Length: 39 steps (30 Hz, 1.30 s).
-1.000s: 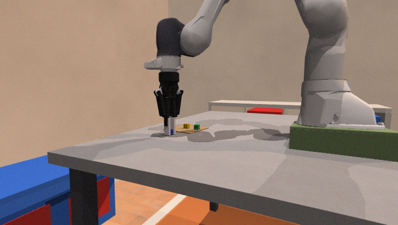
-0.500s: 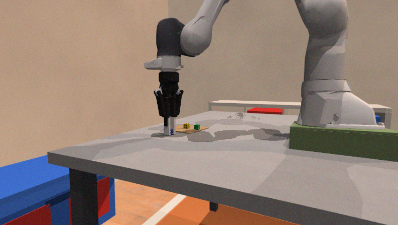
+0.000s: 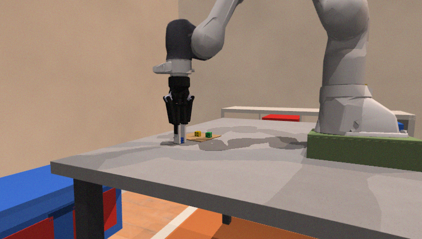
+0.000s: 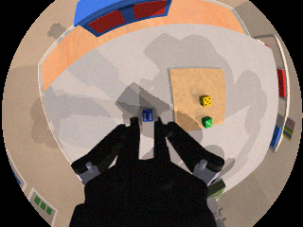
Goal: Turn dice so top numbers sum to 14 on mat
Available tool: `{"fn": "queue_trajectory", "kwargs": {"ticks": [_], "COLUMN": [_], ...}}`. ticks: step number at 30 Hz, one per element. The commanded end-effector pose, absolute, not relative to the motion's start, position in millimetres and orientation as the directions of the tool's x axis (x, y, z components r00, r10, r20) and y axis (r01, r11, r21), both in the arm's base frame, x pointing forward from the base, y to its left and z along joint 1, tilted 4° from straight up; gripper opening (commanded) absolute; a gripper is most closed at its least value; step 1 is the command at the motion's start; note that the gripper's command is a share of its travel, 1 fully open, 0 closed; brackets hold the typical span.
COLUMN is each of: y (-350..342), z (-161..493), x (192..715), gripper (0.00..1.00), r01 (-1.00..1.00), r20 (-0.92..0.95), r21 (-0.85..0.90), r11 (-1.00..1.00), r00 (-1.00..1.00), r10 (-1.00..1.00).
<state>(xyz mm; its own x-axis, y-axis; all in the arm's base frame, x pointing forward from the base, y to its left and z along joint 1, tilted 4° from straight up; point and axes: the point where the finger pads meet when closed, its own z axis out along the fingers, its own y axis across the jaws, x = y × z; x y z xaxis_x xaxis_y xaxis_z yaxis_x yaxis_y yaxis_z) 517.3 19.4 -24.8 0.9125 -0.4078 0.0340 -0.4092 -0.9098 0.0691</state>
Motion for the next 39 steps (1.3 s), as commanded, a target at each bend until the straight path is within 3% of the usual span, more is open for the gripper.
{"fn": "queue_trajectory", "kwargs": {"ticks": [1,21,34,39], "y": [19.3,26.7,25.6,-52.7], "z": [-24.5,70.8,74.9,83.7], "x": [518.6,518.1,518.6,537.2], "gripper": [0.09,0.09,0.09,0.09], "r01": [-0.411,-0.411,-0.409,-0.289], "r20": [0.037,0.037,0.036,0.027], "r21": [0.068,0.068,0.068,0.072], "r11": [-0.909,-0.909,-0.910,-0.955], "r00": [0.912,0.912,0.913,0.957], "r10": [-0.410,-0.410,-0.407,-0.288]}}
